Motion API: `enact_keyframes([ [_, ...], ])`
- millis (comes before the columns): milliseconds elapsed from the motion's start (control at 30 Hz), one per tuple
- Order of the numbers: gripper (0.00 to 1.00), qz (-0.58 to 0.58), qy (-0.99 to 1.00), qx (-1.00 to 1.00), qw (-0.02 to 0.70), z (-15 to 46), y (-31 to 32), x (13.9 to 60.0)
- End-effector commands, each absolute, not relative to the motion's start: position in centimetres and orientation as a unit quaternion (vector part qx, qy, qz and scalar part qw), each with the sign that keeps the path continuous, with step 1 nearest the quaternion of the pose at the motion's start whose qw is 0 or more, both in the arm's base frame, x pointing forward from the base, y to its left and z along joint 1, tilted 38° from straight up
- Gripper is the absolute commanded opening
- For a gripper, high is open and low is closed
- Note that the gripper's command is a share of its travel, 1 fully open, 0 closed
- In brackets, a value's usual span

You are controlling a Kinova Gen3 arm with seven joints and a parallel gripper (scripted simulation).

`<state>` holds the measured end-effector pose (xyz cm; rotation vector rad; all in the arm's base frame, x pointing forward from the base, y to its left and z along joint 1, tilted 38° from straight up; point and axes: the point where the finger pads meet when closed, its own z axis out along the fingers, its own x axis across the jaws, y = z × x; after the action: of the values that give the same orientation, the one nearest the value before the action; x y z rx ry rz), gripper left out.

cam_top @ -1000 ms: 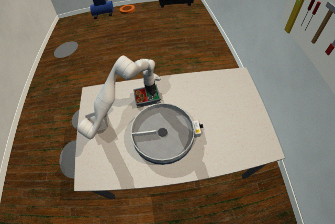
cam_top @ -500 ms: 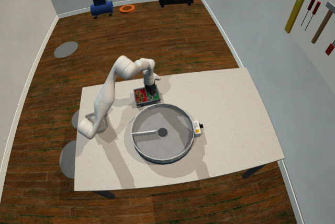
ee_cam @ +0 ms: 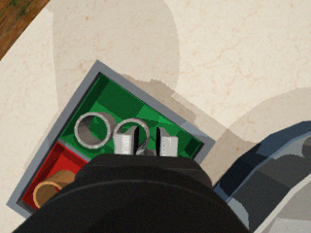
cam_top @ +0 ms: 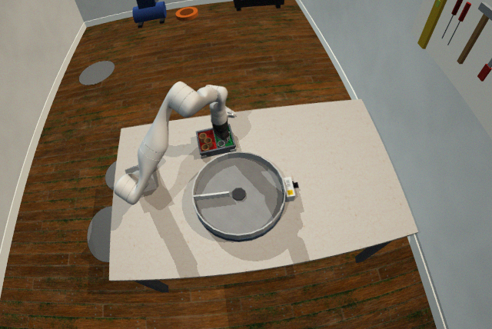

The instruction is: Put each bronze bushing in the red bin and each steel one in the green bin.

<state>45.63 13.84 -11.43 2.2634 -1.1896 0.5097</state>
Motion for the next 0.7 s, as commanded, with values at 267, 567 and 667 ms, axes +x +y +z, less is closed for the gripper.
enact_keyframes([
  [267, 0.47, 0.188, -0.441, 0.838, 0.262, -11.1, 14.27, 45.6],
  [567, 0.47, 0.187, -0.442, 0.837, 0.262, -10.81, 14.63, 45.42],
  [667, 0.47, 0.187, -0.443, 0.837, 0.262, -10.7, 14.77, 45.36],
])
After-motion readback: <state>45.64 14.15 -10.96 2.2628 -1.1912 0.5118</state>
